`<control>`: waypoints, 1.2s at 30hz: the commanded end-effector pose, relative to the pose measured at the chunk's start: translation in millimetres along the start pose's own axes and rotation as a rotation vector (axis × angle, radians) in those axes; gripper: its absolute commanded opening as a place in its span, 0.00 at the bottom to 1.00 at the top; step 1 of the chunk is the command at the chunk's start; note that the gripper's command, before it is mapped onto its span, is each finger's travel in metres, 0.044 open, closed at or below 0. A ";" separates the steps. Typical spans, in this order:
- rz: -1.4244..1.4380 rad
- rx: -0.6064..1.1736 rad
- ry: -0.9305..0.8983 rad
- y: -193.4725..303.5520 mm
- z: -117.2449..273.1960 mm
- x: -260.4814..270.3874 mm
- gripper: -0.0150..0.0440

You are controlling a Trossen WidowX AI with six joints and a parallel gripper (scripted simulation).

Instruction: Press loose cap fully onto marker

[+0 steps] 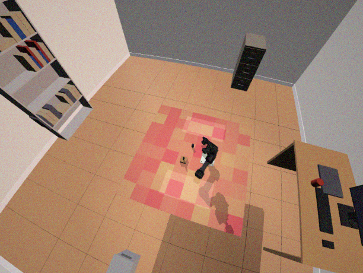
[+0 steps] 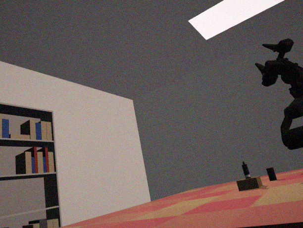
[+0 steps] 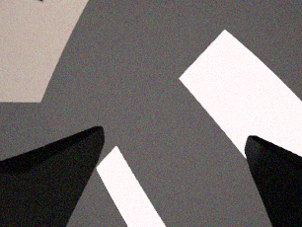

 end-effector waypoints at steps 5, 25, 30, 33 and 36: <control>-0.165 0.105 0.002 37.1 -1.7 7.2 0.71; -0.699 0.642 -0.647 149.7 -22.5 169.4 0.67; -0.755 0.669 -0.915 136.5 -16.1 217.1 0.67; -0.783 0.652 -1.073 119.8 -11.7 242.9 0.67; -0.796 0.617 -1.243 99.1 -5.6 266.0 0.67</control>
Point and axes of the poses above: the point midway between the two fingers, 35 mm back from their tips, its own z axis back along the fingers, its own x axis across the jaws, y = z × x, the point moved 5 cm from there along z, back along the fingers, and after that the axes turned 3 degrees about z, right-handed, at the moved point
